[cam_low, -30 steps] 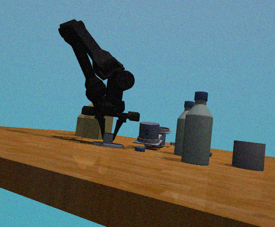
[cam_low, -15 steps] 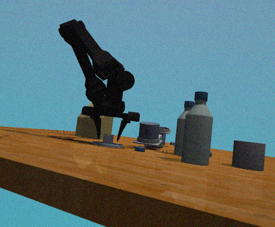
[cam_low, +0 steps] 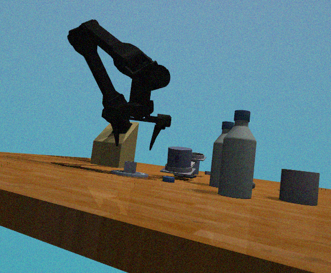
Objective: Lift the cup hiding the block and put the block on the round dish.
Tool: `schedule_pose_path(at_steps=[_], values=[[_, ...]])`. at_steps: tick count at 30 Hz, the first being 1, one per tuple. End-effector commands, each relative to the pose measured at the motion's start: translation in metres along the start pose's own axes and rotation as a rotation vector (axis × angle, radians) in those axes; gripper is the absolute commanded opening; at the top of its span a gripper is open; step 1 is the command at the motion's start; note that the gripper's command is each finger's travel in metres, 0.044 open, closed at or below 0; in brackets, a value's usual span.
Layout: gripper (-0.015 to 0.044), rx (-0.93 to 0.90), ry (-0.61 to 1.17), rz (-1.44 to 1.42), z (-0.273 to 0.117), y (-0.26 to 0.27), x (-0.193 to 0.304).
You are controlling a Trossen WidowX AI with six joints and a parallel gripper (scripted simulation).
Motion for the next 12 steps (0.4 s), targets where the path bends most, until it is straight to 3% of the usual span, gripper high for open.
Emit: schedule_pose_path(at_steps=[1,12], values=[[0.0440,-0.005,-0.005,0.001,-0.027,-0.001,0.000],[0.0440,-0.007,-0.007,0.000,-0.039,-0.003,0.000]])
Point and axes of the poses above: the point midway between the two fingers, 35 mm back from their tips, its own z axis out along the fingers, its own y axis across the jaws, x = y × z, the point moved 8 cm from there along -z, back along the fingers, and after that the axes turned 13 degrees about z, right-handed, at the moved point
